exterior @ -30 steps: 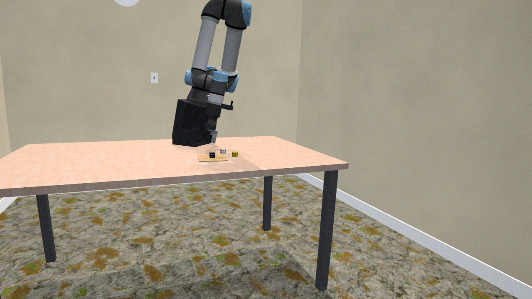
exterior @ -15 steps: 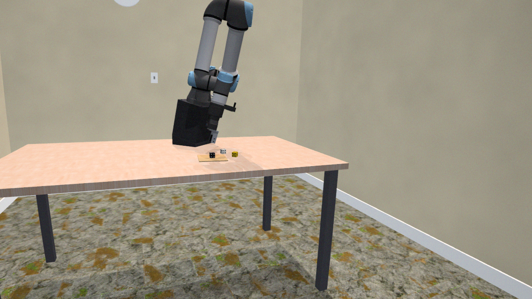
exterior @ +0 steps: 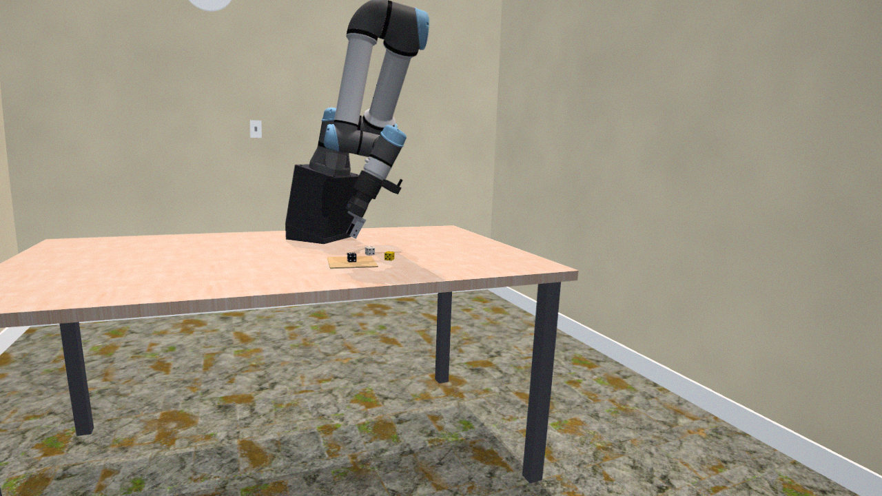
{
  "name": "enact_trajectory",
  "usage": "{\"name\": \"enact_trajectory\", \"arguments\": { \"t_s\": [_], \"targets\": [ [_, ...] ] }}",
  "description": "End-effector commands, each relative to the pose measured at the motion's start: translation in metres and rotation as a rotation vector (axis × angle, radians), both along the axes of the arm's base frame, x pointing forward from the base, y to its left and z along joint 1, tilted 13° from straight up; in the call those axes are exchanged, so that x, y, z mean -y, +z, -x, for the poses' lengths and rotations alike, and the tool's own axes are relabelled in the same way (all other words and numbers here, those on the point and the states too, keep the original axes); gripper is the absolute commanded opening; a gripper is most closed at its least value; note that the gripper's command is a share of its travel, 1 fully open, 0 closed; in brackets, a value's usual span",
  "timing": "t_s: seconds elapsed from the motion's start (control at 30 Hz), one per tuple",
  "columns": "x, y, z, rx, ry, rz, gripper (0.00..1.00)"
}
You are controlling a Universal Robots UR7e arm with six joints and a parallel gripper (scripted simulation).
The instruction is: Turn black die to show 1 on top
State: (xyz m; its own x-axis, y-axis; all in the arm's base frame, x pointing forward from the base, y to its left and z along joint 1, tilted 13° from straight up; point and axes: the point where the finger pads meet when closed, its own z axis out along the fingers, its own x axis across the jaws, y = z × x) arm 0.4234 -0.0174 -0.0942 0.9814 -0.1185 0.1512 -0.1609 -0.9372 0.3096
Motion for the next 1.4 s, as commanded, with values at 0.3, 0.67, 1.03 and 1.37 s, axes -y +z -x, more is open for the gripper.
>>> {"name": "enact_trajectory", "arguments": {
  "t_s": [0.3, 0.67, 1.03, 1.37],
  "targets": [
    [-0.0005, 0.0006, -0.0006, -0.004, -0.01, 0.052, 0.79],
    [-0.0013, -0.0024, 0.0005, -0.031, -0.037, 0.188, 0.79],
    [-0.0035, -0.0006, -0.0015, -0.032, -0.048, 0.3, 0.79],
    [-0.0035, -0.0006, -0.0015, -0.032, -0.048, 0.3, 0.79]
  ]
}}
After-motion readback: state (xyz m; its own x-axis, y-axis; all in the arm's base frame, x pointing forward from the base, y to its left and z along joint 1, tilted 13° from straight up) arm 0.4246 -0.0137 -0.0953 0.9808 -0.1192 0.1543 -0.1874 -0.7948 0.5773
